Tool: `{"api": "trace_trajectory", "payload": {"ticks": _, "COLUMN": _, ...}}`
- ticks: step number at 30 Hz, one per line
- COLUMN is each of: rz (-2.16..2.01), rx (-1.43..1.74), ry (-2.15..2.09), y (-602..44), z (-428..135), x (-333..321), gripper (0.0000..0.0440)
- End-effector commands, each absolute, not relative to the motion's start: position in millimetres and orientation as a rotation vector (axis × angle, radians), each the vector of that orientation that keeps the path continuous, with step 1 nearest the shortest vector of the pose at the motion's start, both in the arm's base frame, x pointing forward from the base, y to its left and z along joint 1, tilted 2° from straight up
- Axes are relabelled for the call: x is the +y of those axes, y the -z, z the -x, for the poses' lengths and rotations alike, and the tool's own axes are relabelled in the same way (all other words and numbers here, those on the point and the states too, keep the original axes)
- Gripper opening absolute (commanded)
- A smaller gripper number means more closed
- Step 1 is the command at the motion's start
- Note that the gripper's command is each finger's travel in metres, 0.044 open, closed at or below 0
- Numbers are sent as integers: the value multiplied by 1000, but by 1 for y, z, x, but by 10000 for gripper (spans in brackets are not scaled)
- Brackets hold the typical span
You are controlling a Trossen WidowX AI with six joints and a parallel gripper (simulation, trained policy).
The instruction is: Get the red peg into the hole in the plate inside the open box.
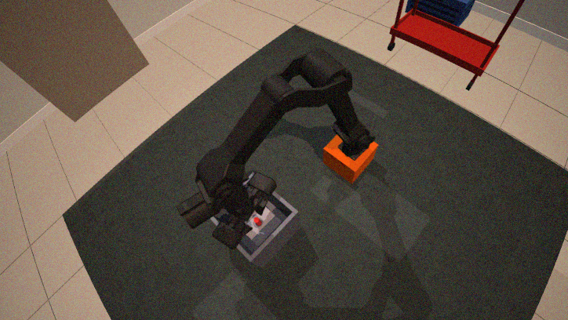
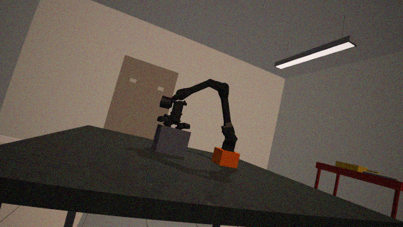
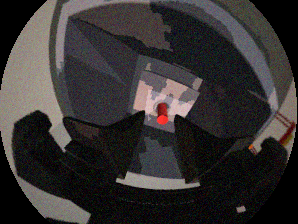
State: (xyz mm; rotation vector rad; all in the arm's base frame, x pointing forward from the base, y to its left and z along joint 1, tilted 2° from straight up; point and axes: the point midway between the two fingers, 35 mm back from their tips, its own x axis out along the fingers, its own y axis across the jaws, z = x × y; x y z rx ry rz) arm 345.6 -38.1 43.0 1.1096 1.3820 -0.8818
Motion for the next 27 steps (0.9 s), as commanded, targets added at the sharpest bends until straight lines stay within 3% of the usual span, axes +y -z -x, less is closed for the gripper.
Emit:
{"api": "trace_trajectory", "payload": {"ticks": 1, "rz": -1140, "rx": 1401, "ry": 858, "y": -49, "z": -349, "x": -40, "gripper": 213}}
{"api": "trace_trajectory", "payload": {"ticks": 23, "rz": -1268, "rx": 1402, "ry": 802, "y": -80, "z": -360, "x": -58, "gripper": 280}}
{"api": "trace_trajectory", "payload": {"ticks": 27, "rz": -1281, "rx": 1389, "ry": 791, "y": -86, "z": -362, "x": -63, "gripper": 243}}
